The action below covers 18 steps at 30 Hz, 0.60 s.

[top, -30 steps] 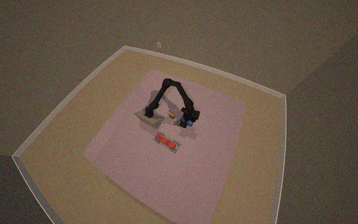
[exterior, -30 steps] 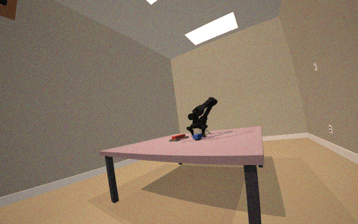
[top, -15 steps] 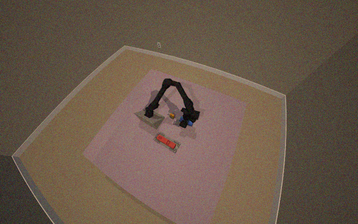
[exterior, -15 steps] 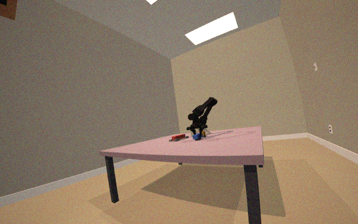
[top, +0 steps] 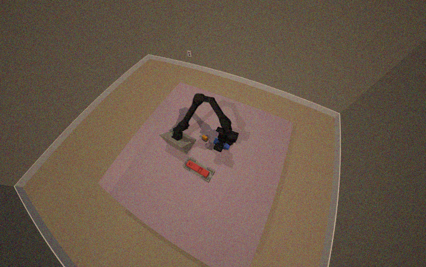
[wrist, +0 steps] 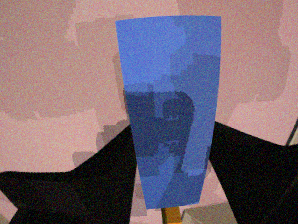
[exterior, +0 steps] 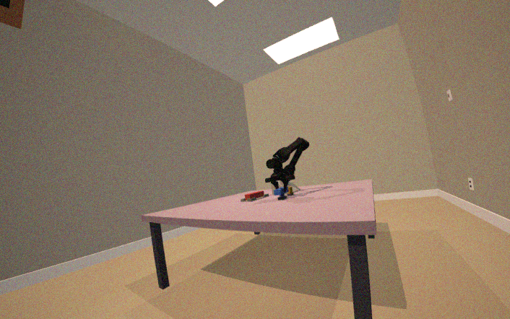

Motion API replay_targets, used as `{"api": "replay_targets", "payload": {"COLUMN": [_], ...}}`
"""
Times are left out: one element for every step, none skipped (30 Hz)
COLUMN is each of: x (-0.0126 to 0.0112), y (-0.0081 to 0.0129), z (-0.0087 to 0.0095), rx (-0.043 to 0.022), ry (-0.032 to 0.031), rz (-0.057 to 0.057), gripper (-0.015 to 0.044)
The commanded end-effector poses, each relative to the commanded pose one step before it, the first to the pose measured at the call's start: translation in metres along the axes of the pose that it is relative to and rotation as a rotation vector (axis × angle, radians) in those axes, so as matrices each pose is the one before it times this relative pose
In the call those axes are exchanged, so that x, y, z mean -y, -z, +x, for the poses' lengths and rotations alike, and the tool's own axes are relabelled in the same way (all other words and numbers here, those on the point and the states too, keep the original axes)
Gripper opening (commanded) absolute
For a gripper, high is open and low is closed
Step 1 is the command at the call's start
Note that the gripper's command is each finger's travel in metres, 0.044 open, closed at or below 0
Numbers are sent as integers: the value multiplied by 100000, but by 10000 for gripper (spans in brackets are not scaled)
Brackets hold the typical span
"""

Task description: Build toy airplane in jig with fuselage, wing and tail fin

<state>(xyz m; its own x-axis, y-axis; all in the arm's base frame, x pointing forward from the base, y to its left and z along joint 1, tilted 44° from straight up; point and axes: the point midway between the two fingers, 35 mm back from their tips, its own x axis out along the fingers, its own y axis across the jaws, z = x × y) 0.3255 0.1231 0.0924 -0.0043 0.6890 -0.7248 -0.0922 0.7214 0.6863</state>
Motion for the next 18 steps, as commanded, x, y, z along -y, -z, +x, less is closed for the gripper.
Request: {"api": "replay_targets", "payload": {"x": [61, 22, 20, 19, 18, 17, 16, 14, 13, 12, 10, 9, 7, 6, 4, 3, 1, -1], "y": [-364, -30, -27, -23, -19, -16, -12, -9, -5, -2, 2, 5, 9, 12, 16, 19, 23, 26], "z": [-1552, -317, -318, -319, -319, -320, -321, -321, -322, -322, -323, -323, -324, -324, -324, -324, -325, -325], "rx": [811, 22, 21, 21, 20, 20, 20, 19, 19, 19, 19, 19, 19, 19, 19, 19, 19, 20], "ry": [321, 51, 47, 43, 38, 34, 30, 26, 22, 18, 14, 10, 6, 1, -3, -7, -11, -15], "rz": [-519, 10, 11, 11, 11, 11, 12, 12, 12, 12, 12, 12, 12, 13, 13, 13, 13, 13], "gripper": [0, 0, 0, 0, 0, 0, 0, 0, 0, 0, 0, 0, 0, 0, 0, 0, 0, 0]}}
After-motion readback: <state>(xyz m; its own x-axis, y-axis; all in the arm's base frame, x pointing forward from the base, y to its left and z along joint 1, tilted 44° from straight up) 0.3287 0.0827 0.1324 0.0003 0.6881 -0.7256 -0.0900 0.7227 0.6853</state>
